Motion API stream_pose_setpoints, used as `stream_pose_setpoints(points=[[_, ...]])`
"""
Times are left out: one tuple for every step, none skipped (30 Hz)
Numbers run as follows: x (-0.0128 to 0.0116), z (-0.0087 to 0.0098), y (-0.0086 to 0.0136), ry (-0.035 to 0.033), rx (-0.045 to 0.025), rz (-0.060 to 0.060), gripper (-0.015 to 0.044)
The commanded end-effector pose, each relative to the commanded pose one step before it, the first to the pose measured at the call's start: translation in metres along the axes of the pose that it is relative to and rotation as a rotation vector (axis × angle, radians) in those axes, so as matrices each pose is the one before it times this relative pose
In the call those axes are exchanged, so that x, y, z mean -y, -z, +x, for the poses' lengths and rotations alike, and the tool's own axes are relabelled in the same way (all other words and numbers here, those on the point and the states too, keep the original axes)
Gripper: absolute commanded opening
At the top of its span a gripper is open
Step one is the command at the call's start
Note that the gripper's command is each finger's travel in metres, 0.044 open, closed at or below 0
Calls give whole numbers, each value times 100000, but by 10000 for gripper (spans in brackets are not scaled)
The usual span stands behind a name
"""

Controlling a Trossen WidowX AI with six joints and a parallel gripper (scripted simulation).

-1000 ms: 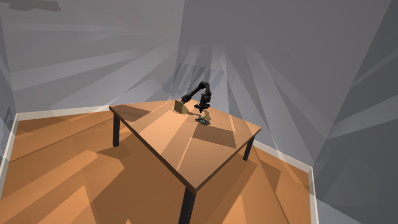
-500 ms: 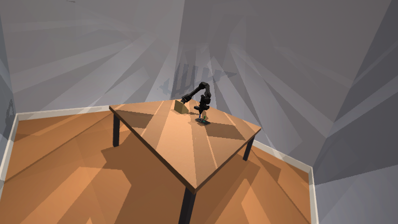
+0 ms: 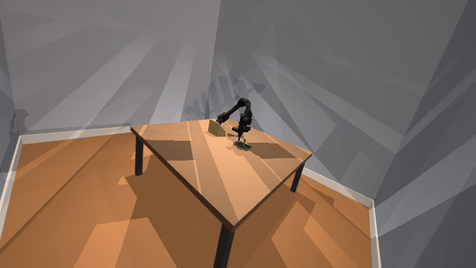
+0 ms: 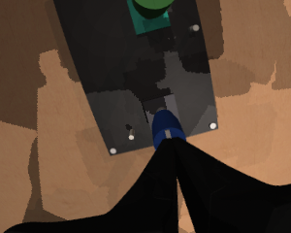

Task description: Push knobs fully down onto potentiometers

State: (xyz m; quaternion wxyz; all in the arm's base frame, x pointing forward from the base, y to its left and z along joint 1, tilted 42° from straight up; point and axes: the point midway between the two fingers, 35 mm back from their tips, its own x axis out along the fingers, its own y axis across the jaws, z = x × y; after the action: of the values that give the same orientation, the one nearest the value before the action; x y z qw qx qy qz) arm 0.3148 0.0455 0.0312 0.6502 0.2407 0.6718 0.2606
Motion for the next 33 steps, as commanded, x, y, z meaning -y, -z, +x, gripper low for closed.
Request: stream_pose_setpoints(points=[[-14,164,13,-301,-27,368,0],[0,27,0,-1,0,0,0],[0,27,0,-1,0,0,0],[0,27,0,-1,0,0,0],[0,27,0,-1,0,0,0],[0,27,0,-1,0,0,0],[0,27,0,-1,0,0,0],[0,27,0,-1,0,0,0],[0,27,0,-1,0,0,0],[0,27,0,-1,0,0,0],[0,27,0,-1,0,0,0],[0,27,0,-1,0,0,0],[0,-18,0,1,0,0,0],[0,-39,0,2,0,0,0],[0,-59,0,3,0,0,0],[0,-20,0,1,0,0,0],[0,-7,0,0,0,0,0],[0,0,0,0,0,0,0],[0,0,0,0,0,0,0],[0,0,0,0,0,0,0],[0,0,0,0,0,0,0],[0,0,0,0,0,0,0],[0,0,0,0,0,0,0],[0,0,0,0,0,0,0],[0,0,0,0,0,0,0],[0,0,0,0,0,0,0],[0,0,0,0,0,0,0],[0,23,0,-1,0,0,0],[0,51,0,-2,0,0,0],[0,59,0,-3,0,0,0],[-1,71,0,-4,0,0,0],[-1,62,1,-3,0,0,0],[0,22,0,-1,0,0,0]])
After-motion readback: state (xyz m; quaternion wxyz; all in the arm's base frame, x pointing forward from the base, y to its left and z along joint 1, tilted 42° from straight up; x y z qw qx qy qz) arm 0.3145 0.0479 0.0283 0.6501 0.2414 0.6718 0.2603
